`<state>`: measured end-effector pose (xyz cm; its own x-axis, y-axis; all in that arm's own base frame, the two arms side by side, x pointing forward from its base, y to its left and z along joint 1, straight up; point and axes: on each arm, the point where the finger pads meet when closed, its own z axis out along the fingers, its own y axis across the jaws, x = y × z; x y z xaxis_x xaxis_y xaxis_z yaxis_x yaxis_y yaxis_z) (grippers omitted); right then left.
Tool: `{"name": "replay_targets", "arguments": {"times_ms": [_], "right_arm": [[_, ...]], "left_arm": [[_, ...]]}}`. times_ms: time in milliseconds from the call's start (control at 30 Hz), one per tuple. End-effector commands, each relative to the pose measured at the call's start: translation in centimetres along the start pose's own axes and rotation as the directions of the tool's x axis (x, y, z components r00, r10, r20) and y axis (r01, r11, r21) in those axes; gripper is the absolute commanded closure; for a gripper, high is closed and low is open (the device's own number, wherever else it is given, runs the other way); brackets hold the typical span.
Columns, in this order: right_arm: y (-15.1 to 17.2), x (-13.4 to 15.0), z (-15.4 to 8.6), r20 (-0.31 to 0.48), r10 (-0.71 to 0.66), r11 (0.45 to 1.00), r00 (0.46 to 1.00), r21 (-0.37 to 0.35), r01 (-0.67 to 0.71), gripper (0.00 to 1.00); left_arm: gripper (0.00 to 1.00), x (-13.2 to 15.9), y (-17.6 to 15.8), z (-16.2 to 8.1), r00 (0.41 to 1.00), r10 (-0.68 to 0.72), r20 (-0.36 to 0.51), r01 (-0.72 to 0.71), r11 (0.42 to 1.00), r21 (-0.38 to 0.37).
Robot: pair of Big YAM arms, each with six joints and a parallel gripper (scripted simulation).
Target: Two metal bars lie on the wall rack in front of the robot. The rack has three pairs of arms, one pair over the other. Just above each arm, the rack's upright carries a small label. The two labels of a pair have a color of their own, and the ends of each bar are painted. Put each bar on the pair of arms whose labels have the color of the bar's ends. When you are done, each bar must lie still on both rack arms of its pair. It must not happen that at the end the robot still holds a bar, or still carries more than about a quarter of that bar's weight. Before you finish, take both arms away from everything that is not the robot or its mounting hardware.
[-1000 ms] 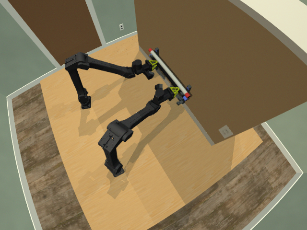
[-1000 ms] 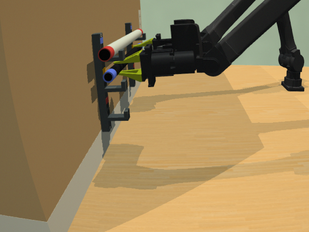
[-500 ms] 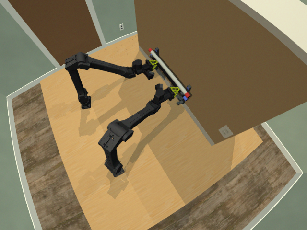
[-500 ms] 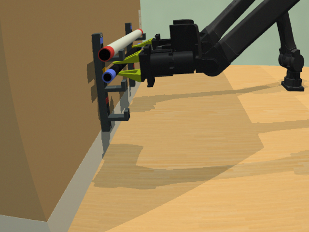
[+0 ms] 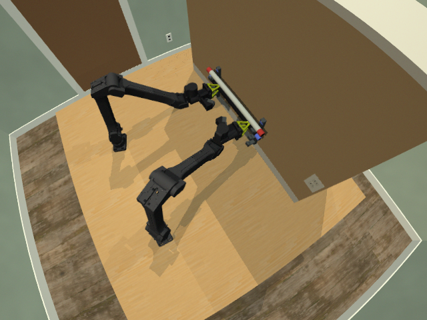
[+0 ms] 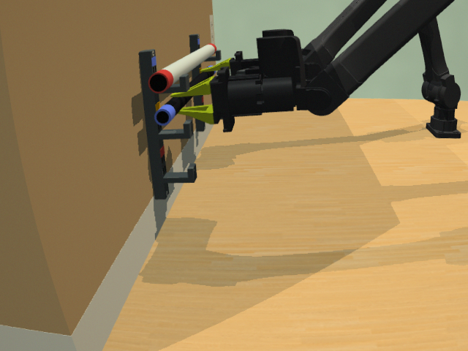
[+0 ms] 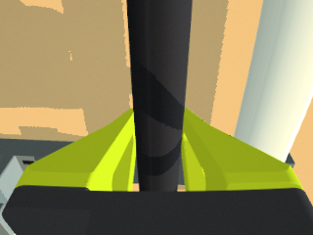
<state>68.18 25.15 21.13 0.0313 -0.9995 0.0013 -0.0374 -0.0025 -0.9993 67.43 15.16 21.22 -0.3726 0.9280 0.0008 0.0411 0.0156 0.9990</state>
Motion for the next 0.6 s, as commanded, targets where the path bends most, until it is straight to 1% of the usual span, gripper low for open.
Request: {"name": "replay_targets", "arguments": {"times_ms": [0,567], "right_arm": [[-4.44,0.06,1.82,-0.007,0.029,0.997,1.0,0.075,-0.028,1.0],[-4.67,0.05,1.75,-0.007,0.029,0.997,1.0,0.075,-0.028,1.0]], "left_arm": [[1.0,0.77,2.96,1.91,1.0,-0.015,-0.014,0.014,0.999,-0.051],[1.0,0.77,3.08,1.86,1.0,-0.015,-0.014,0.014,0.999,-0.051]]}}
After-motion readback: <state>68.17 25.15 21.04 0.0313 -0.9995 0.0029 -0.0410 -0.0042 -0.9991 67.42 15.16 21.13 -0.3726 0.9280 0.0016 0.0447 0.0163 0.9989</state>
